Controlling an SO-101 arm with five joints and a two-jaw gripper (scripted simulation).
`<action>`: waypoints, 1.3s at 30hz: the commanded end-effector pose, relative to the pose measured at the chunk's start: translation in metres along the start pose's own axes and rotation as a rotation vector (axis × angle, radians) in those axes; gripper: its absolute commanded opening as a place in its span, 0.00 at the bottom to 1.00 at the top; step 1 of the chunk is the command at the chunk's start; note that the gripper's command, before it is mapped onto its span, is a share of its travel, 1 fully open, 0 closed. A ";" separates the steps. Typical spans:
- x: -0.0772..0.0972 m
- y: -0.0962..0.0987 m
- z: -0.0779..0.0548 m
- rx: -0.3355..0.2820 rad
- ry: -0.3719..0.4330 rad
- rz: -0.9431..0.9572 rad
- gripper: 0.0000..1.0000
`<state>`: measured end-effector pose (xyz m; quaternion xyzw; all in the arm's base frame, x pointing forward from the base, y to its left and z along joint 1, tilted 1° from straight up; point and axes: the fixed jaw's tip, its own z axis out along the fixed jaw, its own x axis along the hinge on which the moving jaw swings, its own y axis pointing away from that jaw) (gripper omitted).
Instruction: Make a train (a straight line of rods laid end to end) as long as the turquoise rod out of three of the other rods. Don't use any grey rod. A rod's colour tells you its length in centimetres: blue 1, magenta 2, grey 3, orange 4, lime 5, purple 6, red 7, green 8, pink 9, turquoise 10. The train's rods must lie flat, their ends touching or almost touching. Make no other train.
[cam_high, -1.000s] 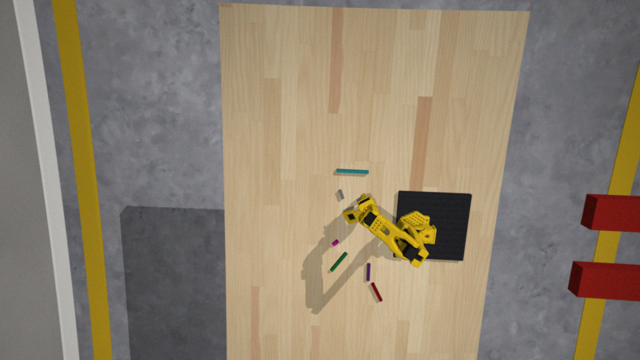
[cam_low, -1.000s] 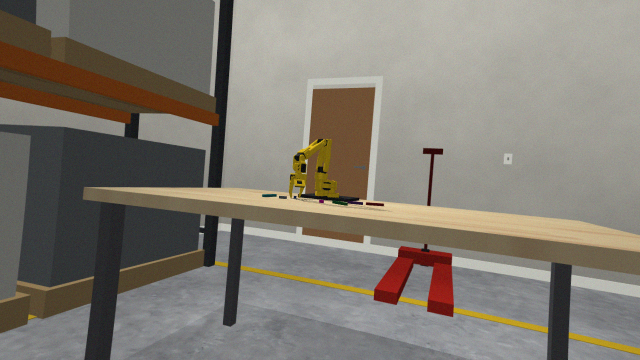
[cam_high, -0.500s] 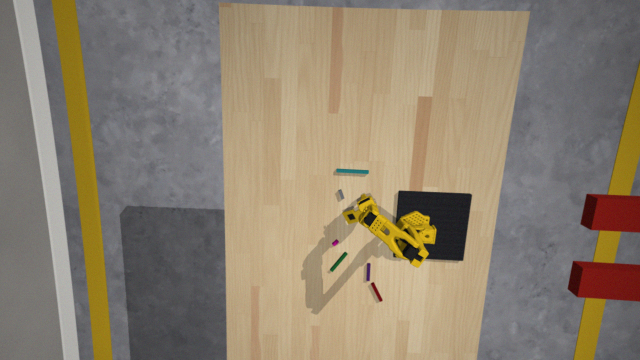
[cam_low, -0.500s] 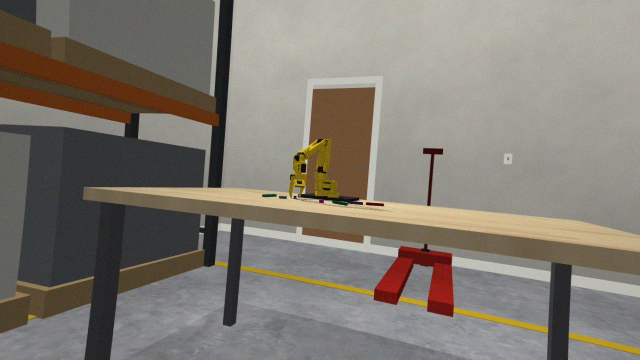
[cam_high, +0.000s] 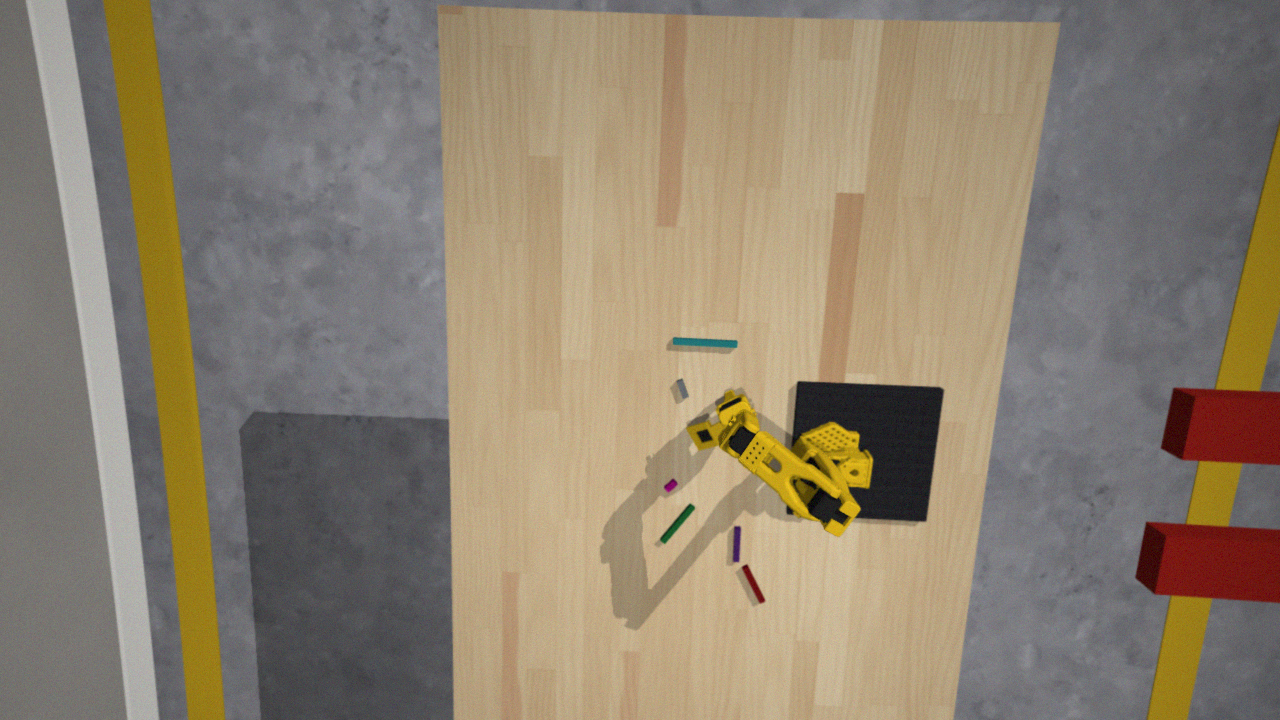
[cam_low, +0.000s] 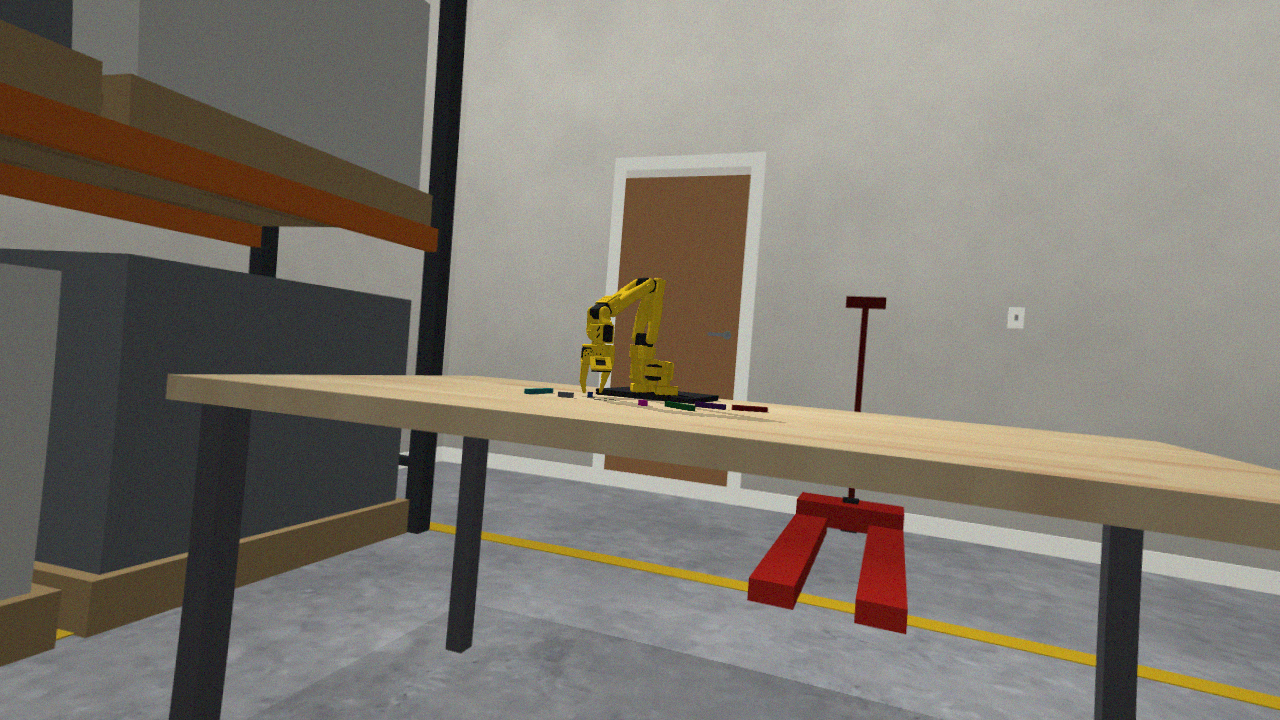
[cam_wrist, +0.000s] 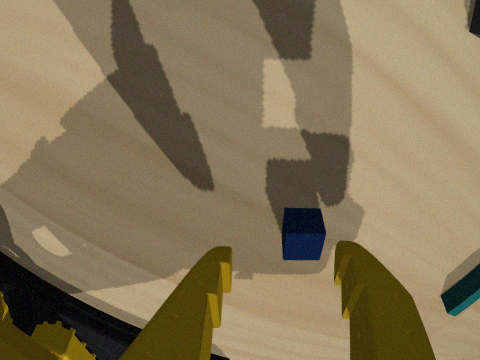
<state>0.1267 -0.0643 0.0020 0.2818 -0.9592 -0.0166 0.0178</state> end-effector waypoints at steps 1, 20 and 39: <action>-0.002 -0.002 -0.007 0.016 -0.010 0.001 0.17; -0.002 -0.001 -0.016 0.016 -0.010 0.001 0.17; -0.002 -0.001 -0.040 0.016 -0.010 0.001 0.17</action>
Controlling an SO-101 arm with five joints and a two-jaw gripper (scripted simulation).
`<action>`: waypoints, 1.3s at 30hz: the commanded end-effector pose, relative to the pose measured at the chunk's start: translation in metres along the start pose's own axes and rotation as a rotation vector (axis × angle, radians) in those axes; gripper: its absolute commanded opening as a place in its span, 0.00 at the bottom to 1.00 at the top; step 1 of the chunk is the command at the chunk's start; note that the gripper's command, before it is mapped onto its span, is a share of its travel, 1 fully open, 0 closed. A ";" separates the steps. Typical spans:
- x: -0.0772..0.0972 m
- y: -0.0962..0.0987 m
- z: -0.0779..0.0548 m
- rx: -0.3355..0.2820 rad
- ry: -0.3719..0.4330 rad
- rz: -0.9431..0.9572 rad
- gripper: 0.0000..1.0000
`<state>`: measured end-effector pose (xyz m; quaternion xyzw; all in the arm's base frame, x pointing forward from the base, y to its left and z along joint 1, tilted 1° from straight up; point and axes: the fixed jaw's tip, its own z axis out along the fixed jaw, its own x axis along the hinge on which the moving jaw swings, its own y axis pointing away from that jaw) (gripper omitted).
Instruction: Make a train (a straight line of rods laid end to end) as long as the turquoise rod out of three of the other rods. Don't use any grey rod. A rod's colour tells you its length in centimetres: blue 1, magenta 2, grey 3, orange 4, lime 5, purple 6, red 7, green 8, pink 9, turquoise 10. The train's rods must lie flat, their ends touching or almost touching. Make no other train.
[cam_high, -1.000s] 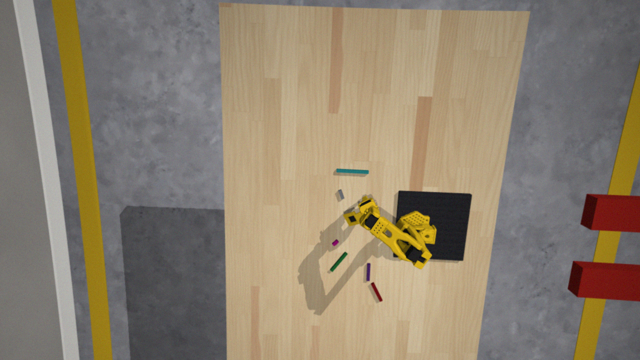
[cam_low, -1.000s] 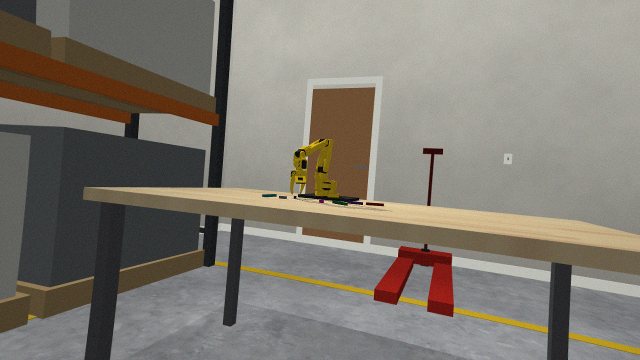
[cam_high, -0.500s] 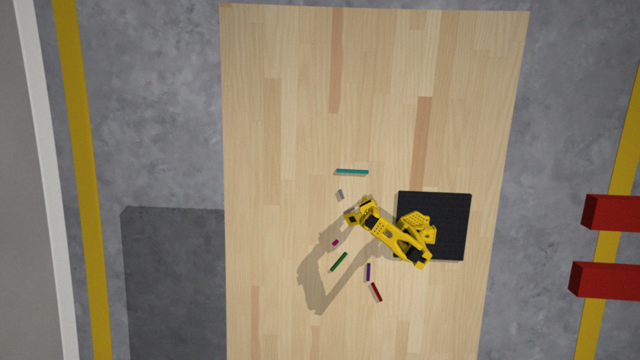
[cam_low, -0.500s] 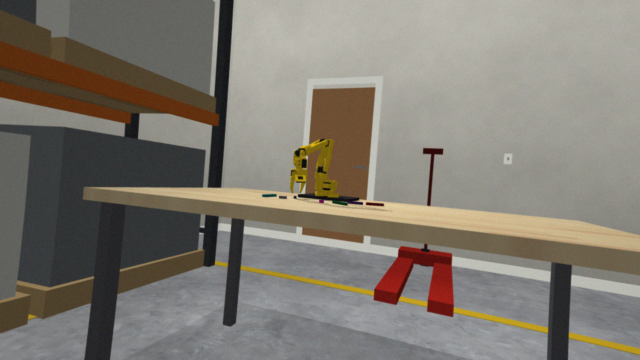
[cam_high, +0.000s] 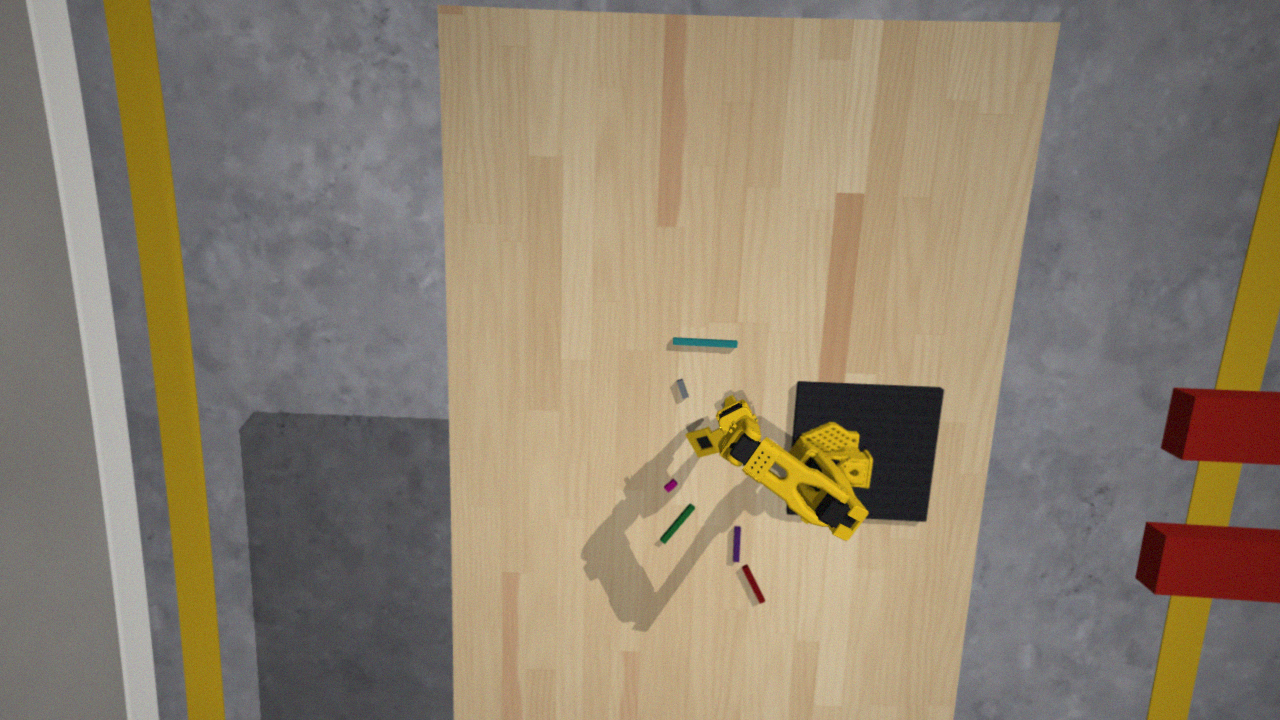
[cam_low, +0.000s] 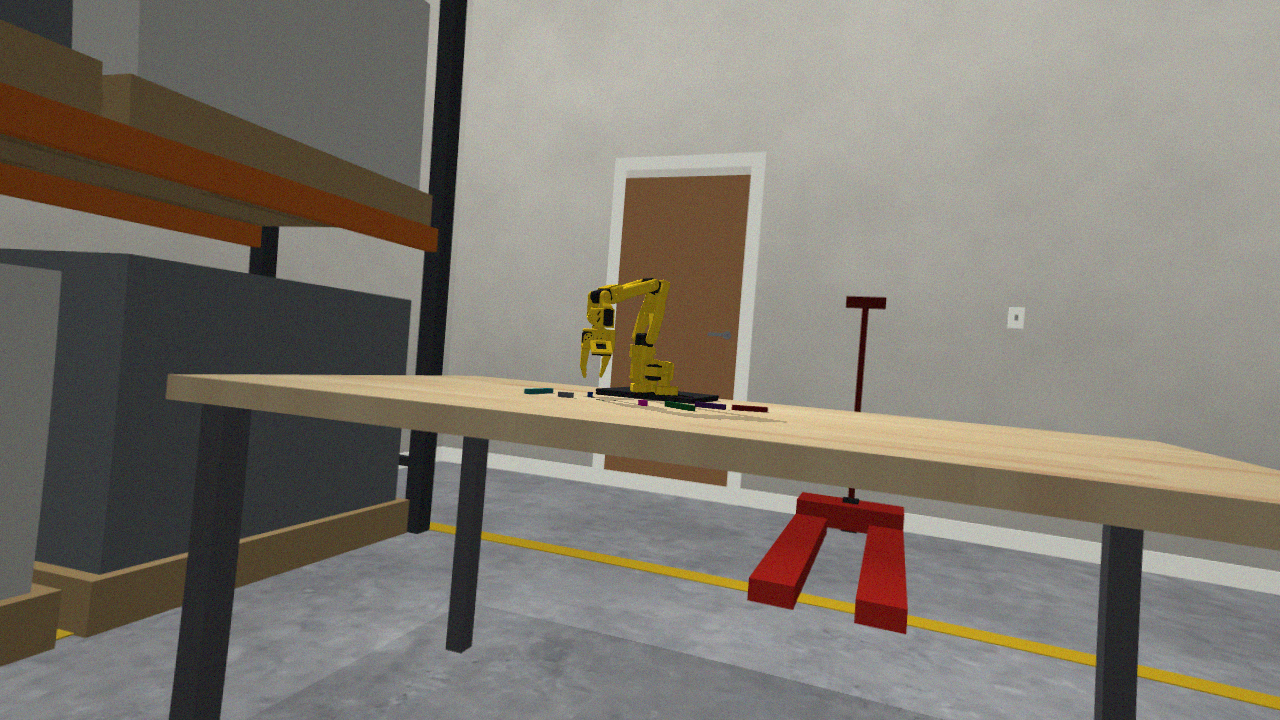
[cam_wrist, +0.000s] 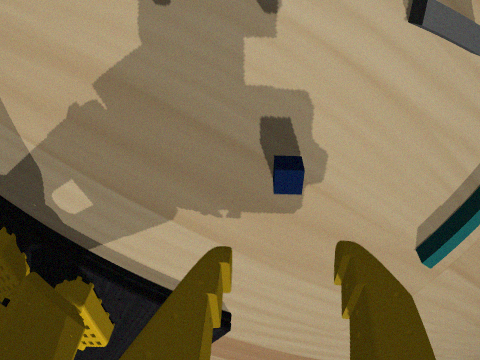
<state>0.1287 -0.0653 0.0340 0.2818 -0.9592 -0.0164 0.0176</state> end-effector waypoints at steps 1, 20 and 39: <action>-0.002 -0.001 -0.009 0.016 -0.010 0.001 0.17; -0.001 0.000 -0.013 0.016 -0.010 0.001 0.17; -0.008 0.001 -0.014 0.017 -0.009 -0.037 0.17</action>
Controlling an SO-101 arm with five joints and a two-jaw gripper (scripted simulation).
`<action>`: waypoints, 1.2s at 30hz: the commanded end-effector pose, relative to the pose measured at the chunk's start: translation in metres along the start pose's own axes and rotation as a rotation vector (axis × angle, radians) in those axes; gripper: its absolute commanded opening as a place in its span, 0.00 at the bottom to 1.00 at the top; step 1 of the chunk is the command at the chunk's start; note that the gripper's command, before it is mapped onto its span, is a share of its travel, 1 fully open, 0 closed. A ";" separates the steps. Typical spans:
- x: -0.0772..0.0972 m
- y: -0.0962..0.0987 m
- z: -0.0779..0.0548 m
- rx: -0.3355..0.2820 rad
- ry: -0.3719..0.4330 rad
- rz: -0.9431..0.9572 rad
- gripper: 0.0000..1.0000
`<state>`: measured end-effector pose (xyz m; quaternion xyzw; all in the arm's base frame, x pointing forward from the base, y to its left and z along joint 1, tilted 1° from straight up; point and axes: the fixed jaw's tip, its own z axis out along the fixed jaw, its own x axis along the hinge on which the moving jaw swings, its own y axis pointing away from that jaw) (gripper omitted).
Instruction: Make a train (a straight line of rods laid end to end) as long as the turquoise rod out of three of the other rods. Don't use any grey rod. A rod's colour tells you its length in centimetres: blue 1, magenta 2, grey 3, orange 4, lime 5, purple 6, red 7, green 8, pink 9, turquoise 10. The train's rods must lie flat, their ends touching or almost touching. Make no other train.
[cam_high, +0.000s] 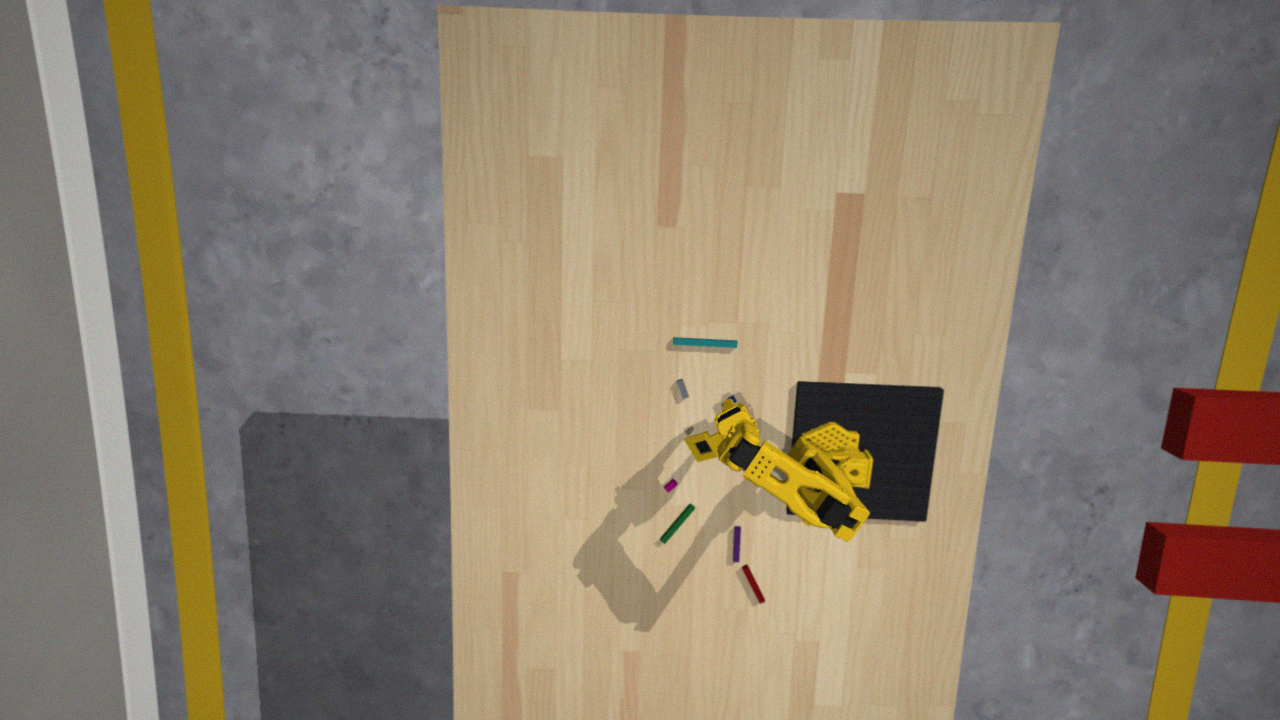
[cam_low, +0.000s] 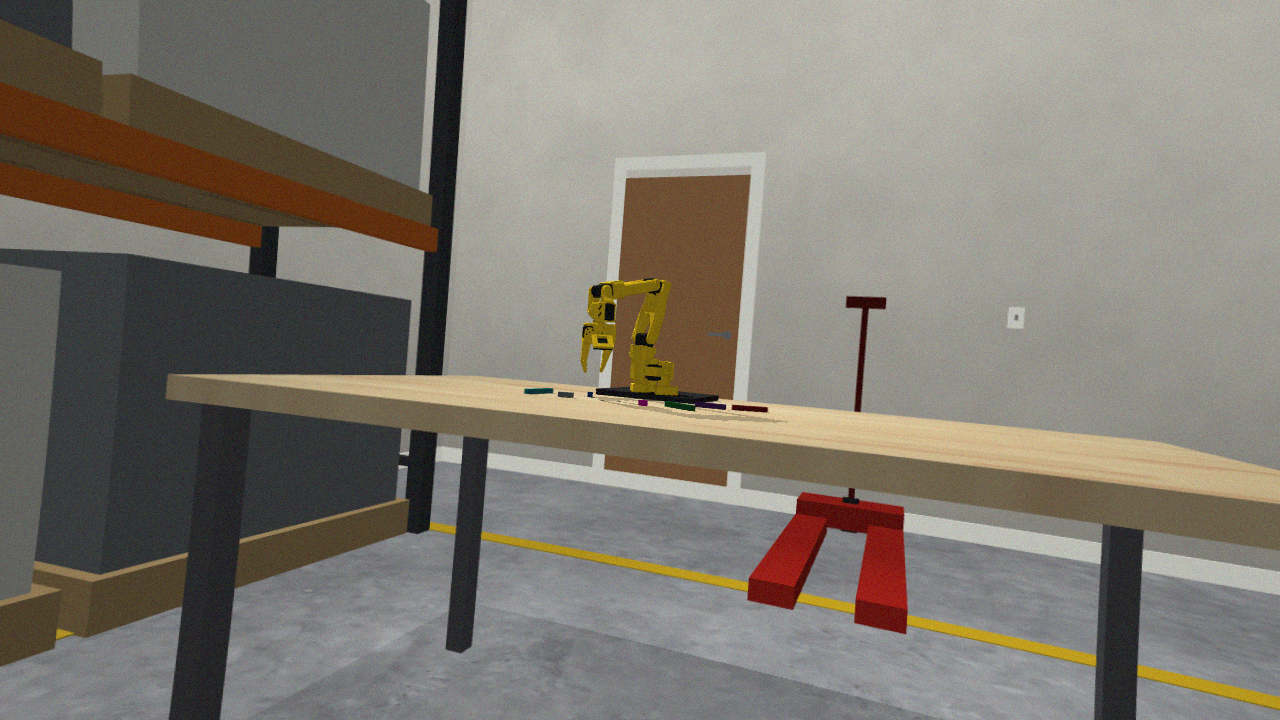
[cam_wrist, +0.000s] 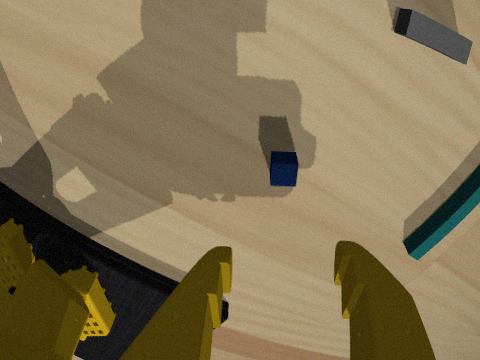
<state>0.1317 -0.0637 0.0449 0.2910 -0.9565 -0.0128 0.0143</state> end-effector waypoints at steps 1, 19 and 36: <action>-0.007 0.001 -0.003 0.008 -0.005 -0.028 0.17; -0.073 0.031 -0.009 0.019 0.004 -0.394 0.18; -0.137 0.140 -0.006 0.032 0.015 -0.945 0.18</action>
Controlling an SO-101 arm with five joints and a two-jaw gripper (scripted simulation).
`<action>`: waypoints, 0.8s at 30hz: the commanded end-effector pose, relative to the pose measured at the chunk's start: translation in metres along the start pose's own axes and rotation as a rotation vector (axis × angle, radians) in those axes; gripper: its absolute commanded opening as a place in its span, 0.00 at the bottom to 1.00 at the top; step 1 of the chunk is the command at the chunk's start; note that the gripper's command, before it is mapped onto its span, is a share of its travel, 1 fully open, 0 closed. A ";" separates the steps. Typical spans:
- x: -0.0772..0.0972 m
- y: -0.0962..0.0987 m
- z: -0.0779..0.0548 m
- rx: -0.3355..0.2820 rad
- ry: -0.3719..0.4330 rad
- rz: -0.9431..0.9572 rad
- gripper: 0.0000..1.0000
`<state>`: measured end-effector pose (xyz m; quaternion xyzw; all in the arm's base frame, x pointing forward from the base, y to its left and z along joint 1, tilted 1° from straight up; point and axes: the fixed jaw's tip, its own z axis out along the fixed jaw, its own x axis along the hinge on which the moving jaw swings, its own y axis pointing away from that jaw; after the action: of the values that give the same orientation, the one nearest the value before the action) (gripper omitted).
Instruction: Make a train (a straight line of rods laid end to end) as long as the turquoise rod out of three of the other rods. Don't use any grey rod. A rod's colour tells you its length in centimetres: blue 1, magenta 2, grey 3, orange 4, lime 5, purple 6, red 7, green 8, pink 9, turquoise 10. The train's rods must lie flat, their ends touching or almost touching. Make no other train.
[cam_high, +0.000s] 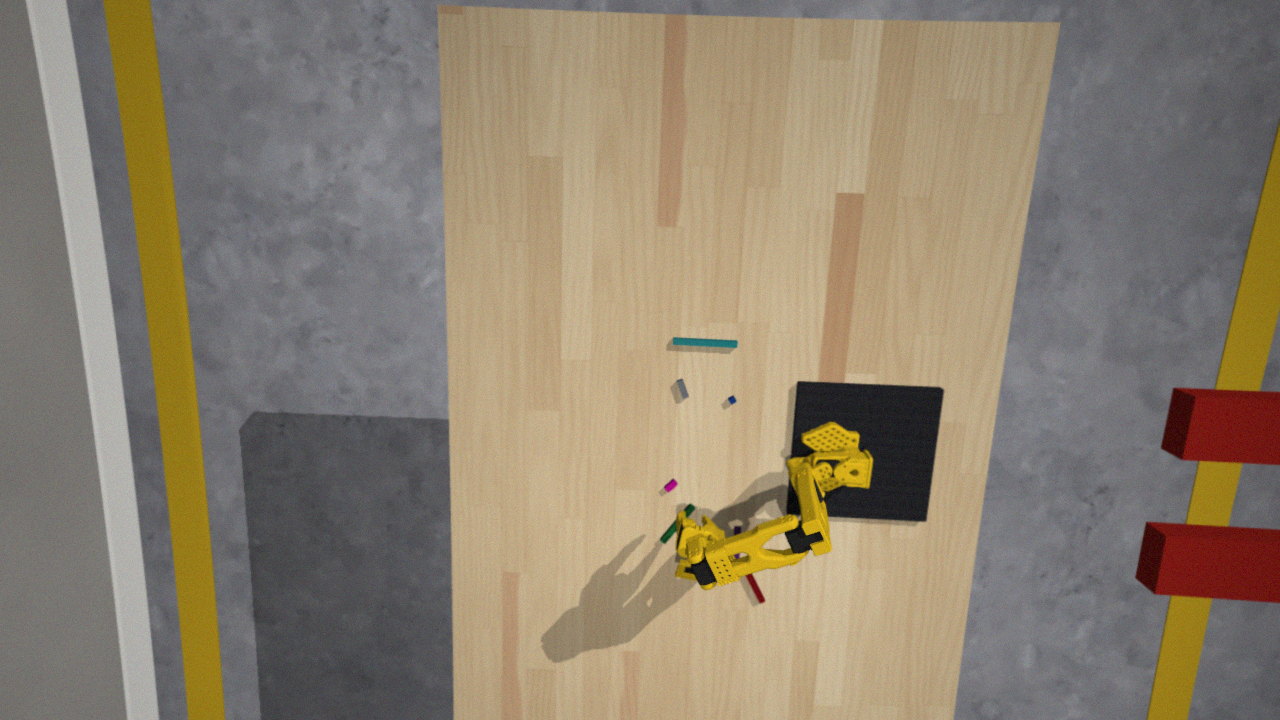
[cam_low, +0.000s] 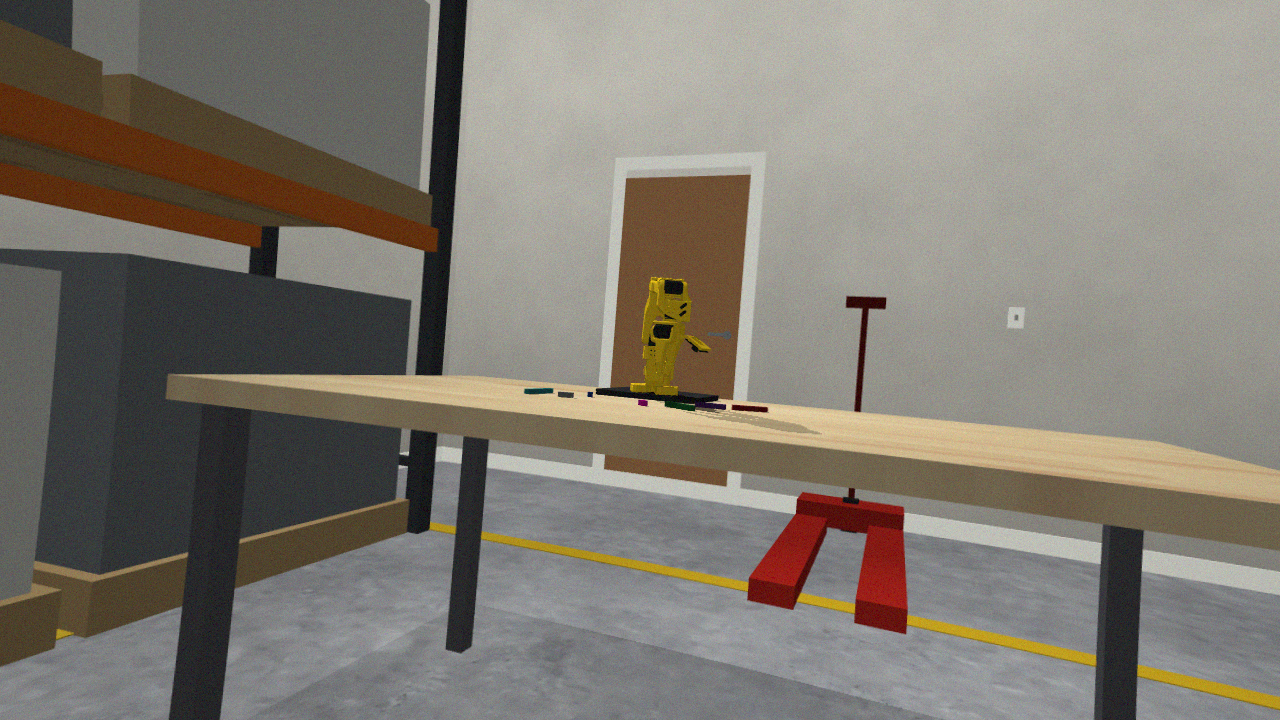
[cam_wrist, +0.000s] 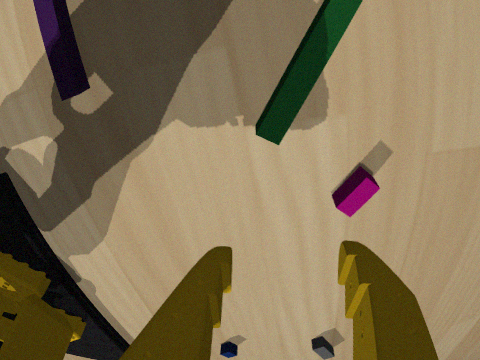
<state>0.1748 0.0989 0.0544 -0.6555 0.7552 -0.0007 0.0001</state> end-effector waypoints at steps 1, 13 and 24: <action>-0.028 0.011 0.002 -0.015 0.011 -0.107 0.18; -0.092 0.075 0.007 -0.010 0.011 -0.451 0.18; -0.112 0.114 0.010 -0.007 0.010 -0.612 0.19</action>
<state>0.0878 0.2199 0.0458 -0.8436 0.5370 -0.0005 0.0011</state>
